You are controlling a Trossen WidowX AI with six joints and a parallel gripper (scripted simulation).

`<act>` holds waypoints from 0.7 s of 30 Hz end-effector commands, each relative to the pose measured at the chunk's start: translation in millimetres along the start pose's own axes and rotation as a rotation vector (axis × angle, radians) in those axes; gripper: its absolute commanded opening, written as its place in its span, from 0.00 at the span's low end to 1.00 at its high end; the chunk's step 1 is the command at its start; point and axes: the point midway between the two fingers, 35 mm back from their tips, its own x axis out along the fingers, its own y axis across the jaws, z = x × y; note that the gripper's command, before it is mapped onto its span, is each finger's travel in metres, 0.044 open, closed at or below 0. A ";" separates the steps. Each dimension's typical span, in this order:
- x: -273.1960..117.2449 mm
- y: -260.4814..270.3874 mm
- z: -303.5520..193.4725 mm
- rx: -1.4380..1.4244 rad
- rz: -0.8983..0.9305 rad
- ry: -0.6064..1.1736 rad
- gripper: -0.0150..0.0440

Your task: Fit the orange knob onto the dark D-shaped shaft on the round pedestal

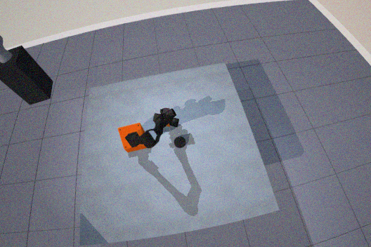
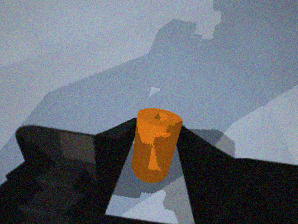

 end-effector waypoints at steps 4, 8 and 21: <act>-5.5 0.5 -5.8 -0.005 0.002 -0.106 0.56; -7.5 0.5 -8.8 -0.005 0.002 -0.161 0.56; -13.0 0.8 -19.1 -0.006 0.005 -0.333 0.56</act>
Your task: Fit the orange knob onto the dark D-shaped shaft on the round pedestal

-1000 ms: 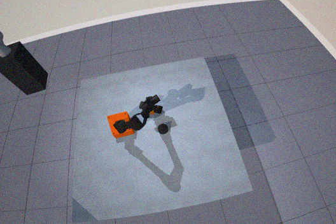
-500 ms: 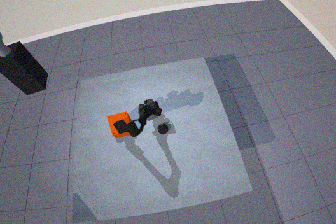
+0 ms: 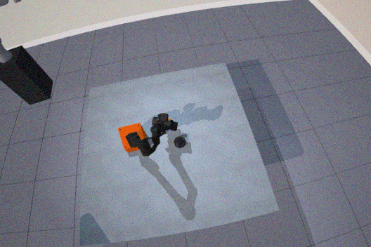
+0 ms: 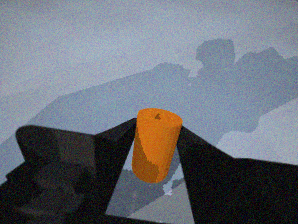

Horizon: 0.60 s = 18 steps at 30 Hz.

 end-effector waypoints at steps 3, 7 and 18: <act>-5.0 0.8 -4.9 -0.006 0.000 -0.086 0.56; -7.1 0.9 -7.7 -0.006 0.000 -0.138 0.56; -12.8 1.4 -17.3 -0.007 0.003 -0.303 0.56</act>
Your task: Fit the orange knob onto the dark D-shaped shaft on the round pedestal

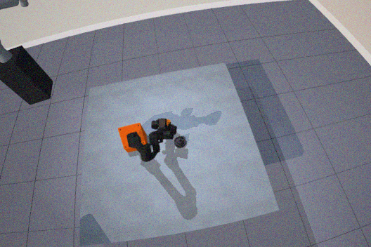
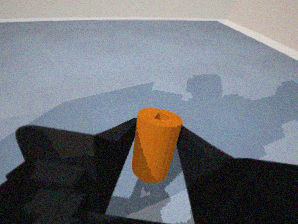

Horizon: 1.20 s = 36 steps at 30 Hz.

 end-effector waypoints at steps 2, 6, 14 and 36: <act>-4.3 2.1 -4.7 -0.005 0.003 -0.091 0.56; -7.1 2.4 -8.4 -0.005 0.004 -0.160 0.56; -10.6 2.7 -13.2 -0.005 0.006 -0.242 0.56; -10.3 1.5 -12.1 -0.001 0.004 -0.226 0.69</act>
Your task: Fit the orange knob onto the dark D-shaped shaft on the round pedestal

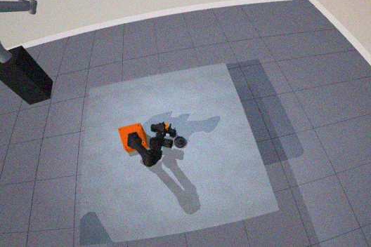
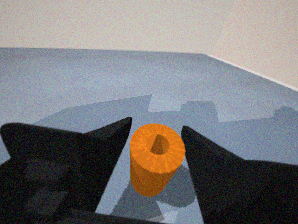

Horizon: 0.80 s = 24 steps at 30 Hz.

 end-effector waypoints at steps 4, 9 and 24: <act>0.0 -0.2 0.0 0.000 -0.001 0.000 0.69; 0.0 -0.2 0.0 0.000 -0.001 0.000 0.78; -1.4 -1.4 5.1 -0.001 0.001 0.001 1.00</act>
